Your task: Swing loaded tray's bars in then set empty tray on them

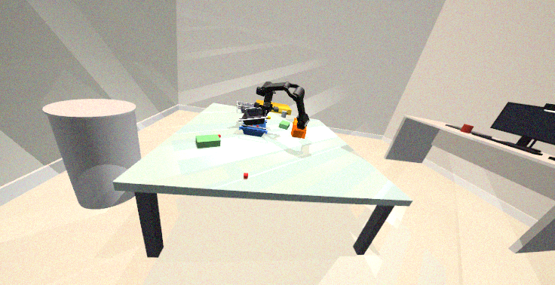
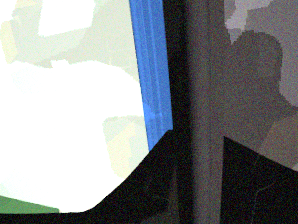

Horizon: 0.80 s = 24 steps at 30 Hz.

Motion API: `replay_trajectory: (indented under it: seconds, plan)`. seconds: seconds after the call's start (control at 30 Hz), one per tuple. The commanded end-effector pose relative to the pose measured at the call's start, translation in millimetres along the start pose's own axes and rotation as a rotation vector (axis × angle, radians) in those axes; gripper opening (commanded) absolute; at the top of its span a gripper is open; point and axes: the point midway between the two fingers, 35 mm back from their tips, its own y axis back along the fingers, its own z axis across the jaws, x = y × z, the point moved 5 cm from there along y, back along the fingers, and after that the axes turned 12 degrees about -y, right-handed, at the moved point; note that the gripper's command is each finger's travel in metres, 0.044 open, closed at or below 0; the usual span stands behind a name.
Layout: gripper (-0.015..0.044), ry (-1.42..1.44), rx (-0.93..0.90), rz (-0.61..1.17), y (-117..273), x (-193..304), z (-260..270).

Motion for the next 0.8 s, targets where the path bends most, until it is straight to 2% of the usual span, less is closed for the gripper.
replay_trajectory:
  seconds: [0.0,0.77]
  plan:
    - [0.0,0.004,-0.021,0.004,-4.7,-3.2,1.6]
    - [0.0,0.004,-0.021,0.003,-12.2,-4.0,5.2]
